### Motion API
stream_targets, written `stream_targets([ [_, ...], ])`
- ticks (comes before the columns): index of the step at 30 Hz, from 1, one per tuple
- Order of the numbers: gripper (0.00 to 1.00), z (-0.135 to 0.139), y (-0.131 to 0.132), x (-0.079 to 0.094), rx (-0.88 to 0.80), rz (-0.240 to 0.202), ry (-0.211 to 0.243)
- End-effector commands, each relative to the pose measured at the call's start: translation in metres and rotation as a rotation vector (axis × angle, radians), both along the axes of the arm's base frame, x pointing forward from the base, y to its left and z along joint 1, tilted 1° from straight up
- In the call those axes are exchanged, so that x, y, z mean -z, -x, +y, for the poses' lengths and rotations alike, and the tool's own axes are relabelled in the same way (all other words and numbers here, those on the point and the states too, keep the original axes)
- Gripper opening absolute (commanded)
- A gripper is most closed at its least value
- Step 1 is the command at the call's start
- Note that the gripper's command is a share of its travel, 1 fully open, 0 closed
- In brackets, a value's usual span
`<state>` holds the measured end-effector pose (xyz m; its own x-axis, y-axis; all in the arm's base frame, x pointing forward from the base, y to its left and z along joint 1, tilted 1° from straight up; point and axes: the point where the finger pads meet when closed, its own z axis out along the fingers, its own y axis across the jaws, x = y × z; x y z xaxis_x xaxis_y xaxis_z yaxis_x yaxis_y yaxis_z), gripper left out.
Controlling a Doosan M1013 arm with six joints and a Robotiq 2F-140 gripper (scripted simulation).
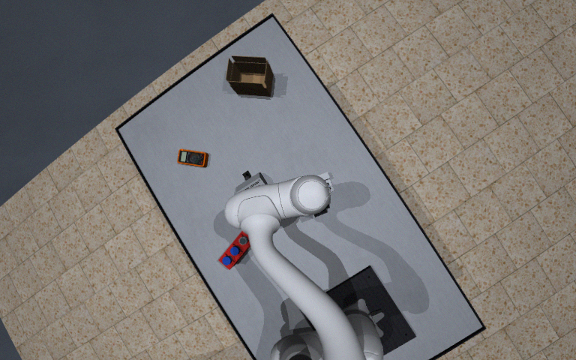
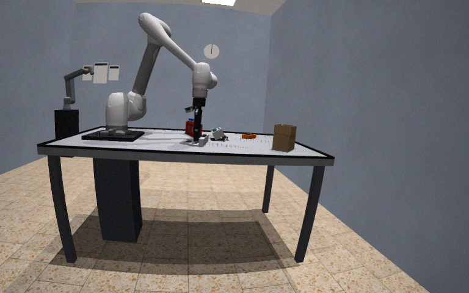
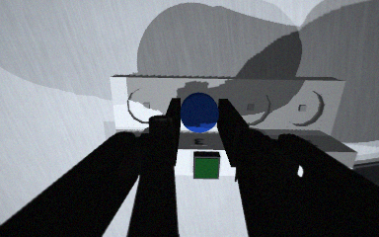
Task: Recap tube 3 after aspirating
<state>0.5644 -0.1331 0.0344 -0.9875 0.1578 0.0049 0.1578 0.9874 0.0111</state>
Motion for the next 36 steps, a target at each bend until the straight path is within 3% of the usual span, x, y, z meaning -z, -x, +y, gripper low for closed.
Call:
stream_targets([
  [1,0.30,0.002,-0.001,0.003,0.000,-0.004,-0.002],
  [36,0.30,0.002,-0.001,0.013,0.000,-0.004,-0.002],
])
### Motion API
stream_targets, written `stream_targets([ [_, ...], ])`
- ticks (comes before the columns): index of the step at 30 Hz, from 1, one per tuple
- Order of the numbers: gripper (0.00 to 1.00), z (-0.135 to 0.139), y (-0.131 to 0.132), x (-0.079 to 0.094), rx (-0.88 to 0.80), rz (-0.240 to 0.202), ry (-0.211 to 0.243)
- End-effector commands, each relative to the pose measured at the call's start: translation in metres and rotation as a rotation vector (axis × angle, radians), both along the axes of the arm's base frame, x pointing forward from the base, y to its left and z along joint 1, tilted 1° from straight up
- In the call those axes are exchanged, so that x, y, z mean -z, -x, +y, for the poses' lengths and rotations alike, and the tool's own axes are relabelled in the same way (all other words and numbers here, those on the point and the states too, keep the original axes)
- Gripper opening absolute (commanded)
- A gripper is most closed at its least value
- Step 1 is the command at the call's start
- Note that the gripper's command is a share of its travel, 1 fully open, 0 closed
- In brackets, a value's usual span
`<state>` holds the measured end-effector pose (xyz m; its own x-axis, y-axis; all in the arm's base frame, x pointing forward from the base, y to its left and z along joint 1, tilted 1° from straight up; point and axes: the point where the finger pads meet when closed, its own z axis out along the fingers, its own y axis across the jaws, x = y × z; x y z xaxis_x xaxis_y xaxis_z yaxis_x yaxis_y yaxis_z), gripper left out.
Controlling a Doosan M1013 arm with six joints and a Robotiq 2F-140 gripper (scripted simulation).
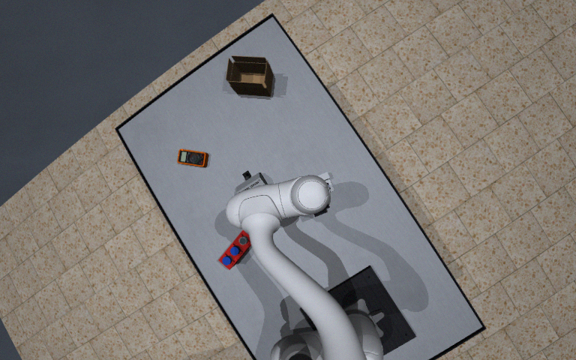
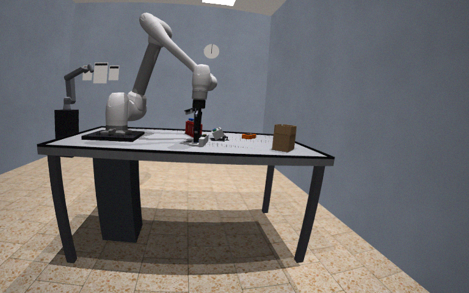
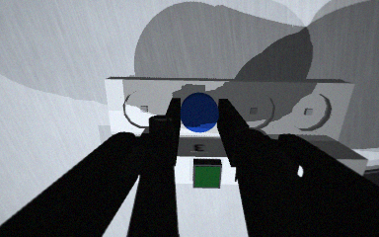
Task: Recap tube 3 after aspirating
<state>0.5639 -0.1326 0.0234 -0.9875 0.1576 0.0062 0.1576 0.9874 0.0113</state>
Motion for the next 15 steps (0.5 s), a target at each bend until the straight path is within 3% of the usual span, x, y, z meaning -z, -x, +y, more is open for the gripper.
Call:
stream_targets([
  [1,0.30,0.0019,-0.0020,0.0021,0.000,-0.006,-0.002],
  [2,0.30,0.0018,-0.0020,0.0020,0.000,-0.006,-0.002],
  [3,0.36,0.0008,-0.0014,0.0007,0.000,-0.004,0.000],
  [15,0.36,0.0008,-0.0014,0.0007,0.000,-0.004,0.000],
])
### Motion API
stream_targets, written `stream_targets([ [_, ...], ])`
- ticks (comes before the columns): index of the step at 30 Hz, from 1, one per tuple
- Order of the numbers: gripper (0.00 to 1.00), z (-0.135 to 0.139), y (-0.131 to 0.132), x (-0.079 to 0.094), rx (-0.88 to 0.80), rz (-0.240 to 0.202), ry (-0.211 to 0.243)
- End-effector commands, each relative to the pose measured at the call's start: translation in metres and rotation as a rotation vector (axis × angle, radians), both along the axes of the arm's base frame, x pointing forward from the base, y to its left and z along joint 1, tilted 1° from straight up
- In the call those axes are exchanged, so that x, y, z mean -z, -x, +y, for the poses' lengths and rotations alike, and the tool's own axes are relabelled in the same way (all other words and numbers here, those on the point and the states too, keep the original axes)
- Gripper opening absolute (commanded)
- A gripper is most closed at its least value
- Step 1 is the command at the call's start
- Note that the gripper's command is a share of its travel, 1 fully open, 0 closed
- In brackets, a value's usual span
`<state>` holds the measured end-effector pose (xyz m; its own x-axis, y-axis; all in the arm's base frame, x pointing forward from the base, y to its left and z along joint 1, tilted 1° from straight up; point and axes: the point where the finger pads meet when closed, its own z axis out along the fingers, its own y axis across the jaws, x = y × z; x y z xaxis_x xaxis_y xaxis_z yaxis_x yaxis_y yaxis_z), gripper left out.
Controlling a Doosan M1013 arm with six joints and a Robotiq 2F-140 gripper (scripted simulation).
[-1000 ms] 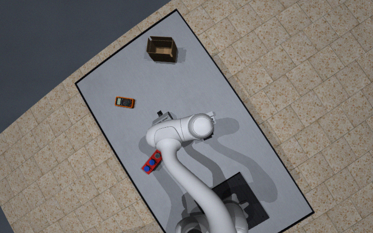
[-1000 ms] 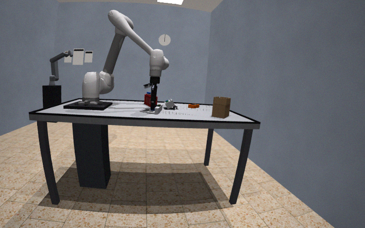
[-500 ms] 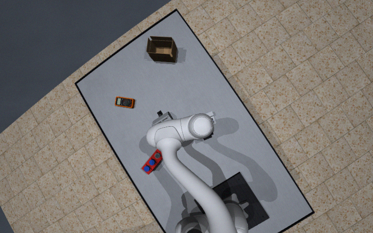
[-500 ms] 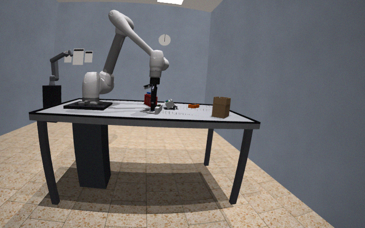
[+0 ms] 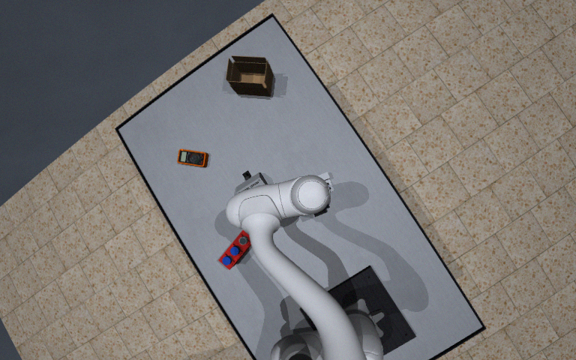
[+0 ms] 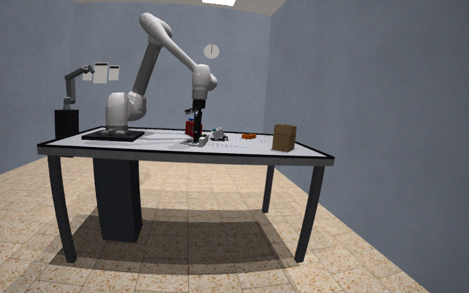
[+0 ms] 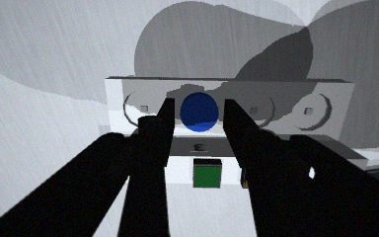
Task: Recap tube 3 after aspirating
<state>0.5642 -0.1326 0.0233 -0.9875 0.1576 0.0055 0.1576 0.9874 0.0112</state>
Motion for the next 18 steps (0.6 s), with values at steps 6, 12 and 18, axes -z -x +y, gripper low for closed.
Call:
stream_targets([
  [6,0.36,0.001,-0.003,-0.023,0.000,-0.006,-0.001],
  [12,0.36,0.000,-0.003,-0.043,0.001,-0.005,-0.001],
  [18,0.36,-0.001,-0.003,-0.073,0.001,-0.005,0.000],
])
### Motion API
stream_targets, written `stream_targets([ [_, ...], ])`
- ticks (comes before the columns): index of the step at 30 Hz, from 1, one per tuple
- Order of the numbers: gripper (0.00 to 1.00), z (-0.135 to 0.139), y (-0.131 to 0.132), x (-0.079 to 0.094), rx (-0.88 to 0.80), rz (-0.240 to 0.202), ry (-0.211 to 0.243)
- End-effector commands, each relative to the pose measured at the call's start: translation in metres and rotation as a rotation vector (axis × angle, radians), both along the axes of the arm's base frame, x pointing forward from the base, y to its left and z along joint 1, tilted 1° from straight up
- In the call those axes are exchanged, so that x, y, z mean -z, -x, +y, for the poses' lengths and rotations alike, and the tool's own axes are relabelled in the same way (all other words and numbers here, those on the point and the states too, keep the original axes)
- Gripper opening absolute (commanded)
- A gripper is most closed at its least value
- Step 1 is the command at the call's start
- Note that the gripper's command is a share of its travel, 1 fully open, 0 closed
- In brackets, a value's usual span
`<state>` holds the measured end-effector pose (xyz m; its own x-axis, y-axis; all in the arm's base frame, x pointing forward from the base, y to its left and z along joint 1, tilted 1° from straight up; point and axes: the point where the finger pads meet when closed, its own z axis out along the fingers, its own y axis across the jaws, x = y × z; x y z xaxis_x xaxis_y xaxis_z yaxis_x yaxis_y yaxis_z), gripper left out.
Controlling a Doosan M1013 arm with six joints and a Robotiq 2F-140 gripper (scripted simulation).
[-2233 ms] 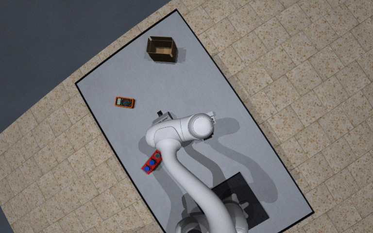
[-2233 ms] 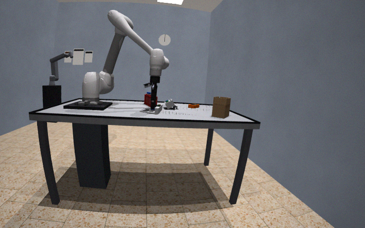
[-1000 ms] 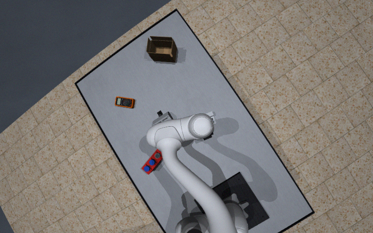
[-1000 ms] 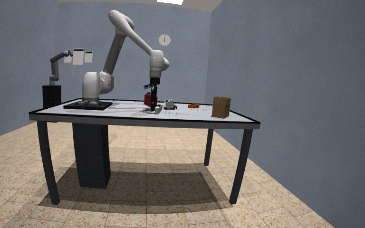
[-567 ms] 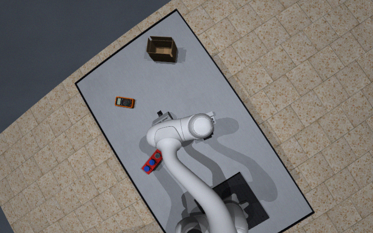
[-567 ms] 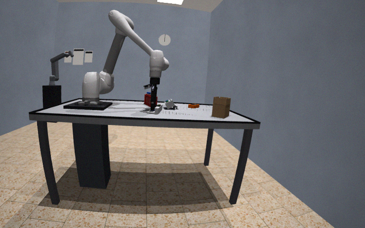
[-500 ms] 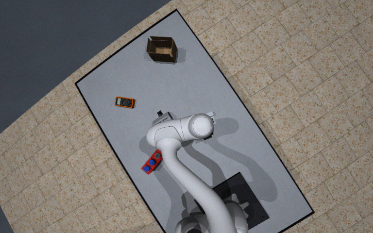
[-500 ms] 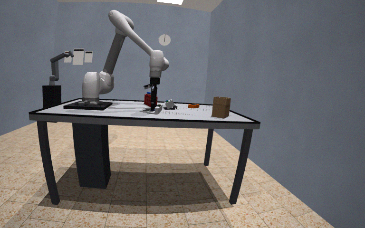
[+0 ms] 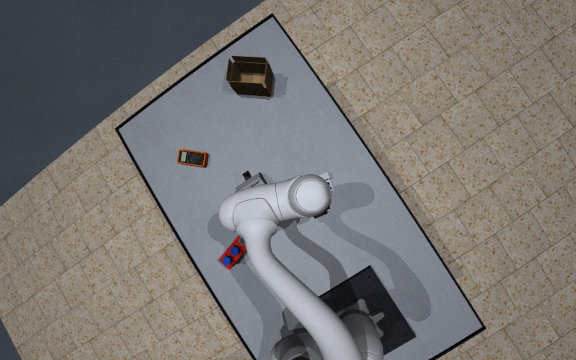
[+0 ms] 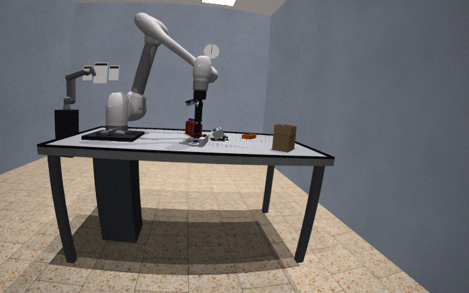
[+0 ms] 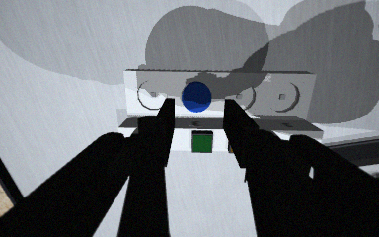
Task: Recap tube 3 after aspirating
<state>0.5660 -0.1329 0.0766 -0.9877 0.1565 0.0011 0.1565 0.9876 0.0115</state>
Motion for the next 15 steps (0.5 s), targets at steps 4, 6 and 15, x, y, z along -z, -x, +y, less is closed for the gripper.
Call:
stream_targets([
  [4,0.36,-0.001,-0.001,-0.040,0.003,-0.001,0.000],
  [6,0.36,-0.001,0.000,-0.050,0.003,-0.001,0.000],
  [15,0.36,-0.002,0.000,-0.085,0.004,0.000,0.001],
])
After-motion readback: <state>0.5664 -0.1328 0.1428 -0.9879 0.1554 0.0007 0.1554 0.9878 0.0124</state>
